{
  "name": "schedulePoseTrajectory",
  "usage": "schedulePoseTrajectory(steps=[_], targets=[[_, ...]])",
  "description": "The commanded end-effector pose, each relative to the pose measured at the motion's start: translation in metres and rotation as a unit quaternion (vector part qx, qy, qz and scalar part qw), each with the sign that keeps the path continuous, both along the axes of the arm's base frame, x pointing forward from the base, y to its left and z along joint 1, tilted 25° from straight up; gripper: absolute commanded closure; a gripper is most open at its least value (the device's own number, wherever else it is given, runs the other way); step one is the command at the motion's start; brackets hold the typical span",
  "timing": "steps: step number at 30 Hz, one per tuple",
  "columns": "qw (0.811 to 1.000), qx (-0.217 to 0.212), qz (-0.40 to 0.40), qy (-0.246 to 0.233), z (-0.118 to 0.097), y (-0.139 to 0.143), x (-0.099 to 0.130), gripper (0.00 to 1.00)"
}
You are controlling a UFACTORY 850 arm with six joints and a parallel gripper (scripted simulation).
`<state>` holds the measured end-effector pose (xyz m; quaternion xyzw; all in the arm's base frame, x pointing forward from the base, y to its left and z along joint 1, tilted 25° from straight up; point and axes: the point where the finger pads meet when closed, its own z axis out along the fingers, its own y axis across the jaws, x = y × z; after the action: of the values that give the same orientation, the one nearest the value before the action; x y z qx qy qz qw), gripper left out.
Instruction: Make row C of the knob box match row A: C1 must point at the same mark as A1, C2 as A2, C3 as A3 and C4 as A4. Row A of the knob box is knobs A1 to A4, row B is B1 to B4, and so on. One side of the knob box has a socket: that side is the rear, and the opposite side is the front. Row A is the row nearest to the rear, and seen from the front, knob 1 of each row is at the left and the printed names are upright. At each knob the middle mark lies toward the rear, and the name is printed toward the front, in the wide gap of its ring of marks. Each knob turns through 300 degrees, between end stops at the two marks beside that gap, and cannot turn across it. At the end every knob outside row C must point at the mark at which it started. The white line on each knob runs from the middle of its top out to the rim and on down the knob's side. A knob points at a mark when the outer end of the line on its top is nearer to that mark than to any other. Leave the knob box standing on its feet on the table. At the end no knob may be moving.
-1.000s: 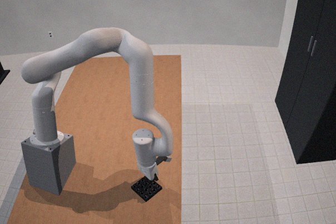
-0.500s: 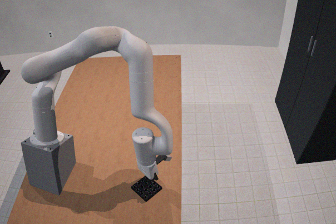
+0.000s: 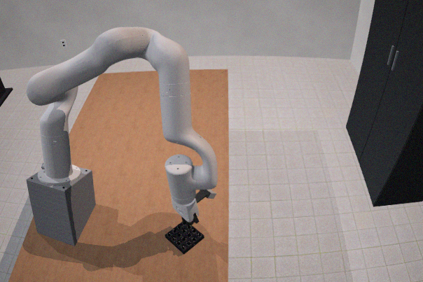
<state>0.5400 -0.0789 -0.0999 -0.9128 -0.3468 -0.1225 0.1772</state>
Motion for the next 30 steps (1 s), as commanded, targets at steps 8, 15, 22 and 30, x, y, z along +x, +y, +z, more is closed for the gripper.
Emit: schedulePoseTrajectory(steps=[8, 15, 22, 30], targets=[[1.000, 0.000, 0.000, 0.000, 0.0030, -0.0015, 0.0004, 0.81], [1.000, 0.000, 0.002, -0.002, 0.0030, -0.0015, 0.0004, 0.81], [1.000, -0.003, 0.026, -0.012, 0.0033, -0.0017, 0.0003, 0.81], [0.990, -0.014, 0.128, -0.058, 0.0045, -0.0022, 0.0001, 0.81]])
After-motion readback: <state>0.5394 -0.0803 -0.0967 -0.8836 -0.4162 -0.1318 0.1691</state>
